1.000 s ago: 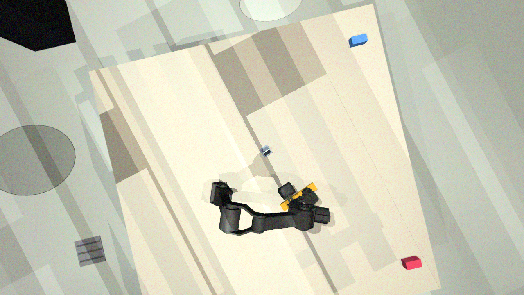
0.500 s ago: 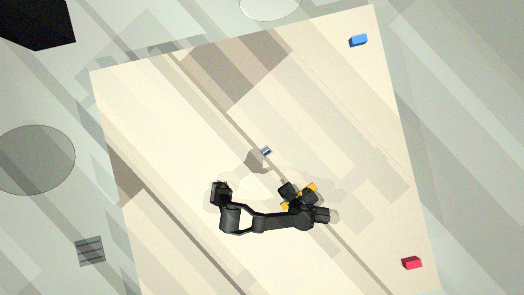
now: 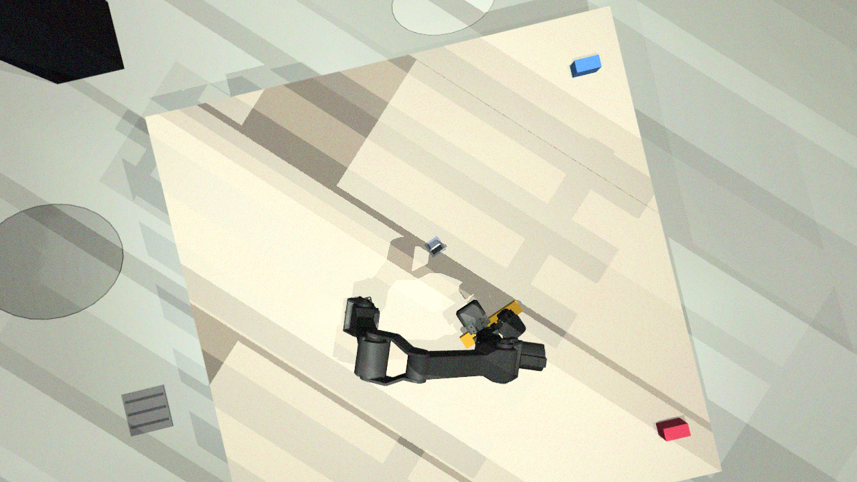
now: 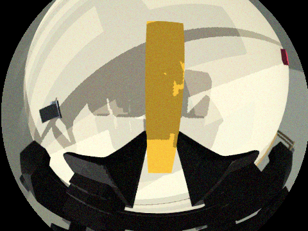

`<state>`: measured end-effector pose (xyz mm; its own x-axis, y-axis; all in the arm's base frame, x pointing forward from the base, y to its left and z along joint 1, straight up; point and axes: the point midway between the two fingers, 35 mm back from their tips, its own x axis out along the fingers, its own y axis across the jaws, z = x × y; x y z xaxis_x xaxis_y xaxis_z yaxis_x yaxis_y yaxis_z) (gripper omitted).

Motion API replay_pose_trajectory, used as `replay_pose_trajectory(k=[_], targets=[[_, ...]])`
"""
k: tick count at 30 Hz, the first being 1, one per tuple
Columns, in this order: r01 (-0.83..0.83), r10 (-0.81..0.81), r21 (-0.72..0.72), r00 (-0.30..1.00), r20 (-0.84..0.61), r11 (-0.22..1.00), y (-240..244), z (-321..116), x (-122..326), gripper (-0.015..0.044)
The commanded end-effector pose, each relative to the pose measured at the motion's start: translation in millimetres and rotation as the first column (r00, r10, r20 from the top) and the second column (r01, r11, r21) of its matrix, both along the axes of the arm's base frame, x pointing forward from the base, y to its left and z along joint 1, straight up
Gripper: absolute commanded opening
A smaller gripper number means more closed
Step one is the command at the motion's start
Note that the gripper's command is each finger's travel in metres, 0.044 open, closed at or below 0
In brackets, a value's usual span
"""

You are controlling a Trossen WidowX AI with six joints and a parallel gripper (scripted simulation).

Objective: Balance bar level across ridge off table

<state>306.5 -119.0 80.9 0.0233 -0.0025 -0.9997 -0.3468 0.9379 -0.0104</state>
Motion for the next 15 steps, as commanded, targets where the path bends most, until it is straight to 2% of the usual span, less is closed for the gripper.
replay_pose_trajectory(k=[1,15], targets=[[-0.001,0.001,-0.004,1.000,0.003,1.000,-0.9,9.6,1.1,0.0000],[-0.002,0.002,-0.006,1.000,0.002,1.000,-0.3,45.9,-1.3,0.0000]])
